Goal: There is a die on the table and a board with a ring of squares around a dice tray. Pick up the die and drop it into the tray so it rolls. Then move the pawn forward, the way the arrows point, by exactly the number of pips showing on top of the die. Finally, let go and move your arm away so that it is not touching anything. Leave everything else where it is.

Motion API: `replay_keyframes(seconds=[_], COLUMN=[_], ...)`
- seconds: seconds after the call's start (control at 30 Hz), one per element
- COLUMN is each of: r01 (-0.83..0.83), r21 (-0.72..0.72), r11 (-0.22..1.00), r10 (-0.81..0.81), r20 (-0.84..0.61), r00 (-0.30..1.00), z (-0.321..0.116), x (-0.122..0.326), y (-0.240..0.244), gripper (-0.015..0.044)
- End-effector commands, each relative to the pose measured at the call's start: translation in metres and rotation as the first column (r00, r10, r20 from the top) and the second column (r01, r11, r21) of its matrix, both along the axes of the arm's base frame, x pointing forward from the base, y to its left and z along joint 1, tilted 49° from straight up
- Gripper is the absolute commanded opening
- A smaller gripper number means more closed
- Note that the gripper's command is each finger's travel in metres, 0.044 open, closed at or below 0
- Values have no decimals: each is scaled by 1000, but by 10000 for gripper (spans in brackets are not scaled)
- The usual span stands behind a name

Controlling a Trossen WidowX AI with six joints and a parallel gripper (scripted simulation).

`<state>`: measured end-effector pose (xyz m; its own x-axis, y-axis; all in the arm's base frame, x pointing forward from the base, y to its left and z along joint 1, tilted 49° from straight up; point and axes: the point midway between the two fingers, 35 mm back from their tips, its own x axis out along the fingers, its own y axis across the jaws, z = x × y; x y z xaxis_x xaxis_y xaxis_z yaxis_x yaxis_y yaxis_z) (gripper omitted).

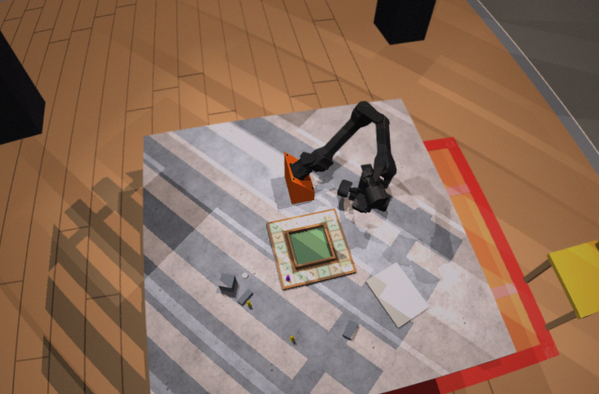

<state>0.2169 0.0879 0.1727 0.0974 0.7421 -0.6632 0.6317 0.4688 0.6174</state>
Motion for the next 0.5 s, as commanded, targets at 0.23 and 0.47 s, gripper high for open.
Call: replay_keyframes(seconds=[0.23, 0.47], r01=[156, 258], r21=[-1, -15], r11=[988, 966], r10=[-154, -252], r20=[-170, -277], r00=[973, 927], z=[-36, -63], x=[30, 44], y=[-28, -47], gripper=[0, 0])
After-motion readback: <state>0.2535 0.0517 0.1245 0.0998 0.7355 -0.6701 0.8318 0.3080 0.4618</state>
